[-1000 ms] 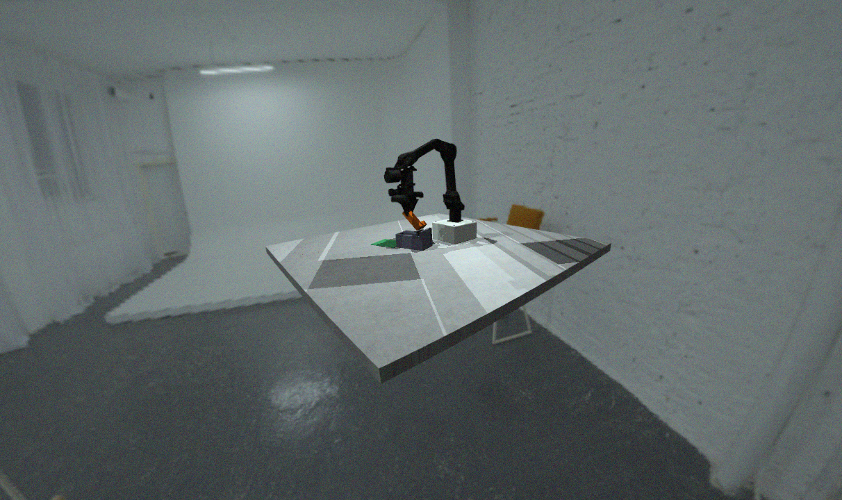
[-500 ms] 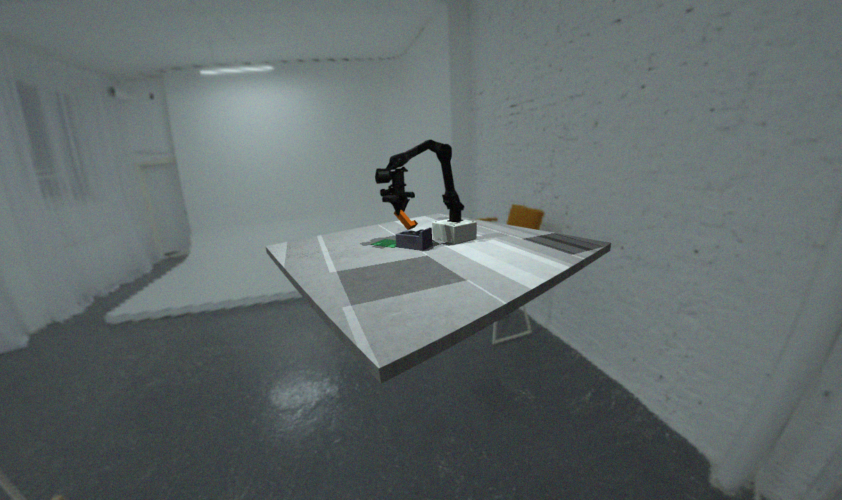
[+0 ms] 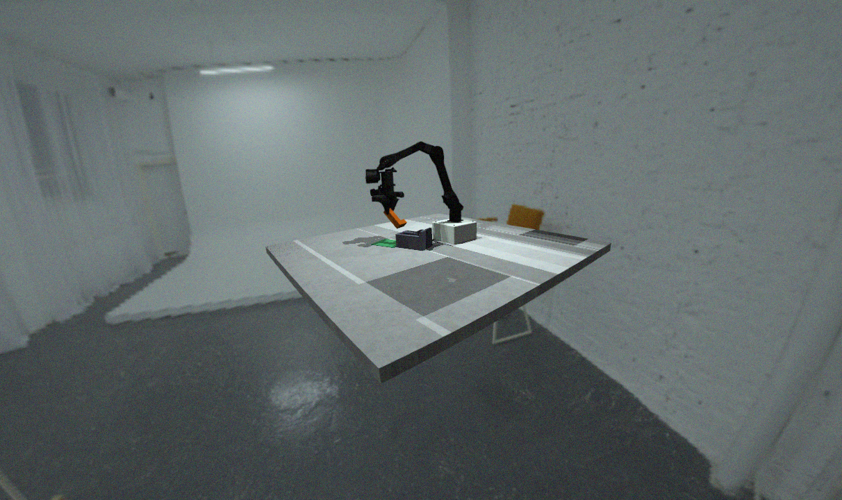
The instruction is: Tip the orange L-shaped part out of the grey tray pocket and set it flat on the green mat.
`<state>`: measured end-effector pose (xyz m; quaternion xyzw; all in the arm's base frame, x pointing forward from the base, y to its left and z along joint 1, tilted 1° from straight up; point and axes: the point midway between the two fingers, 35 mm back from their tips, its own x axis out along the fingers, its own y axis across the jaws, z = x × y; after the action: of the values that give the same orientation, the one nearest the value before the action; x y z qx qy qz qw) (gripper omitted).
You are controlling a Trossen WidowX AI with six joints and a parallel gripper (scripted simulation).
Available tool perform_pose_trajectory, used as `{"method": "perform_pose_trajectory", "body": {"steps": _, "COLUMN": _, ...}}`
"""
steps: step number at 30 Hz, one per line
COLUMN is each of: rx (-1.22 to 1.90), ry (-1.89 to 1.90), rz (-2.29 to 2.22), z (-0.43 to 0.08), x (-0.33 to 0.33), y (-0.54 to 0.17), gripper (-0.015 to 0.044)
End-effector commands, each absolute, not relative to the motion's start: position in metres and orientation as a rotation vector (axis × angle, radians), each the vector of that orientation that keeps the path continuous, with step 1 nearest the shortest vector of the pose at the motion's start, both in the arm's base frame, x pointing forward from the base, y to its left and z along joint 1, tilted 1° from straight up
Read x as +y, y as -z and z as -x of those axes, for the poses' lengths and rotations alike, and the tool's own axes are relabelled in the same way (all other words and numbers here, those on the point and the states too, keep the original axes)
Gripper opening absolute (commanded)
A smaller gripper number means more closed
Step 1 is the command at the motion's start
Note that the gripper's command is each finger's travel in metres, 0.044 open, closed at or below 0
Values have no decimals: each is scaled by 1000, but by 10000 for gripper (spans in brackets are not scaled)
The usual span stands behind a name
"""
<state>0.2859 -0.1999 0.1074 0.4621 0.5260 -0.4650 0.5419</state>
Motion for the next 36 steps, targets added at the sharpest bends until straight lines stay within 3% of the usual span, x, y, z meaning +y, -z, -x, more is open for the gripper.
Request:
{"method": "perform_pose_trajectory", "body": {"steps": 1, "rx": 1249, "ry": 1100, "rz": -1093, "z": -287, "x": -219, "y": -109, "gripper": 0}}
{"method": "perform_pose_trajectory", "body": {"steps": 36, "rx": 1248, "ry": 1102, "rz": -1091, "z": -289, "x": -243, "y": -70, "gripper": 0}}
